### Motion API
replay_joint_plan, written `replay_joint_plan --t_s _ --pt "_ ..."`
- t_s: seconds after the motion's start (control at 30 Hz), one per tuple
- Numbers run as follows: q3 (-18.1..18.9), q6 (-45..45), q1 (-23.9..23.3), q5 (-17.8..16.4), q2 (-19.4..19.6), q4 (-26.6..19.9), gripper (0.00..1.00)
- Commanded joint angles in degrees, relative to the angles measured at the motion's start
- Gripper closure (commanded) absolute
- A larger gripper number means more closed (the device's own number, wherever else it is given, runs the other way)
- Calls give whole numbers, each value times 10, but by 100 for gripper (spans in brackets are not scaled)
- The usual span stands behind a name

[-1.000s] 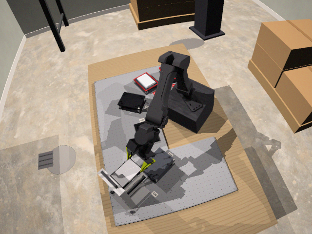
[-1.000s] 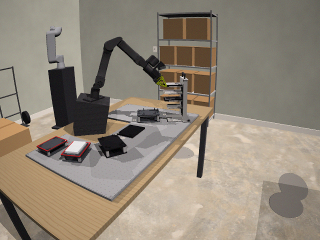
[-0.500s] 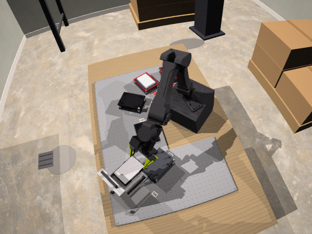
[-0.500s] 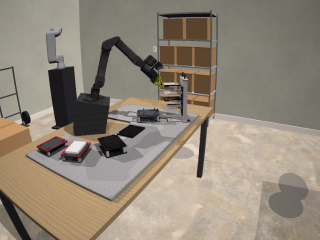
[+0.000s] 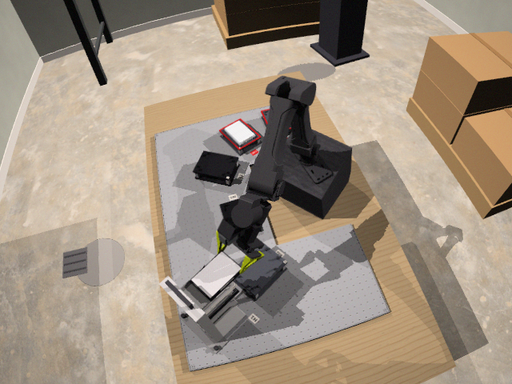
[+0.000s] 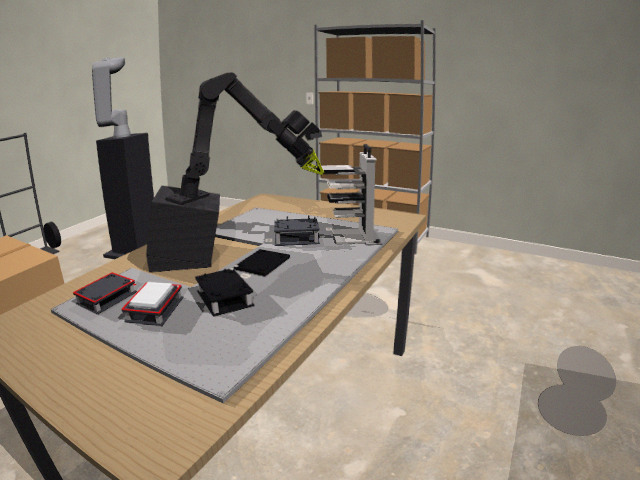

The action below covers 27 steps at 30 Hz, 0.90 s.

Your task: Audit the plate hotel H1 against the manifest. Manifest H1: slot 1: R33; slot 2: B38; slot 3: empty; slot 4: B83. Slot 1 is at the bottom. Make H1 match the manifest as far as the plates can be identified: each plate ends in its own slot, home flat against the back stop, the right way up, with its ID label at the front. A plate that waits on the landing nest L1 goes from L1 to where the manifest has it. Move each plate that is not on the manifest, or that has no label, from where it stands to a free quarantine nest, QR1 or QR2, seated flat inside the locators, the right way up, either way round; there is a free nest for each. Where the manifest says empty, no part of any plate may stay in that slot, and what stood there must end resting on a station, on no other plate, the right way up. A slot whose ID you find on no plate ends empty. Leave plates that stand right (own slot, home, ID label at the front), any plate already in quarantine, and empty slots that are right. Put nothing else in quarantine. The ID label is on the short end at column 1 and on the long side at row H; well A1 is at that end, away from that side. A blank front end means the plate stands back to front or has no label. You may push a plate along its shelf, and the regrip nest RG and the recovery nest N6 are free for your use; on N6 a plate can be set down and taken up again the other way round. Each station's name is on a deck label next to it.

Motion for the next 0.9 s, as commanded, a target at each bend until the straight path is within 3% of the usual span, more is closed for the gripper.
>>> replay_joint_plan --t_s 0.0,0.87 --pt "-16 4 8 7 -21 1 14" --pt "-86 15 28 23 -82 8 14"
